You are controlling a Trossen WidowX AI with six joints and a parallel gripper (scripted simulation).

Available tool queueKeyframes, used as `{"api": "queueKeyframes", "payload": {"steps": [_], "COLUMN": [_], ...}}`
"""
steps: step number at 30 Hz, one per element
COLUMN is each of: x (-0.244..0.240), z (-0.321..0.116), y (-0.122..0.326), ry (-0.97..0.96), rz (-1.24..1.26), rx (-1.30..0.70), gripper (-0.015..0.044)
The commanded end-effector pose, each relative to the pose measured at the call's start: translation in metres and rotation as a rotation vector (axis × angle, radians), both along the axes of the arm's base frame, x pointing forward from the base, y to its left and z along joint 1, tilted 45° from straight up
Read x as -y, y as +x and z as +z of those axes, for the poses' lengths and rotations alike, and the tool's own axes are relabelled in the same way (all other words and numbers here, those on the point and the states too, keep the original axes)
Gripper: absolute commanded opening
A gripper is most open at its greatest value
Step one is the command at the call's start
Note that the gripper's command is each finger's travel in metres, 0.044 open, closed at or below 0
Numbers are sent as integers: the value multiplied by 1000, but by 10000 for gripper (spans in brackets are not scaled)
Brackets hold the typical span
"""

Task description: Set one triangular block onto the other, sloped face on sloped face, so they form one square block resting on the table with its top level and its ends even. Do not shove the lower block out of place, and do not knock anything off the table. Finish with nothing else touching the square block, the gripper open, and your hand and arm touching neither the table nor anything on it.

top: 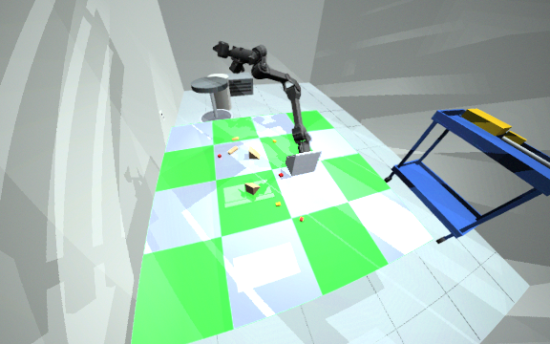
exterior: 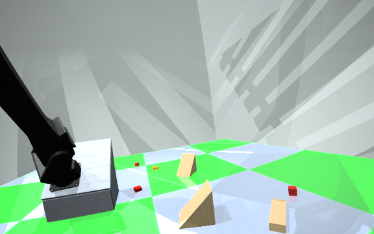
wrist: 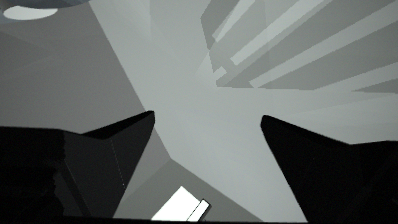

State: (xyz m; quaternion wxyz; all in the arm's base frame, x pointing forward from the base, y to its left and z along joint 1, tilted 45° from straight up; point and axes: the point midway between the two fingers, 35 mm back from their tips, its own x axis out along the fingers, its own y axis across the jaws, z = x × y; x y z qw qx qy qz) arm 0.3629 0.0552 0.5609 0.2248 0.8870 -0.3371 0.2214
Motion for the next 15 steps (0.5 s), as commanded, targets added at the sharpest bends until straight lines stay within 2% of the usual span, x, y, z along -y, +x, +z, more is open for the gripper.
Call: {"api": "queueKeyframes", "payload": {"steps": [1,6,15], "x": [-23,-54,-98], "z": [-27,-83,-217], "y": [39,91,158], "ry": [-174,-447,-1033], "rz": [-43,-93,-119], "rx": [-206,-513,-1062], "gripper": [440,440,440]}}
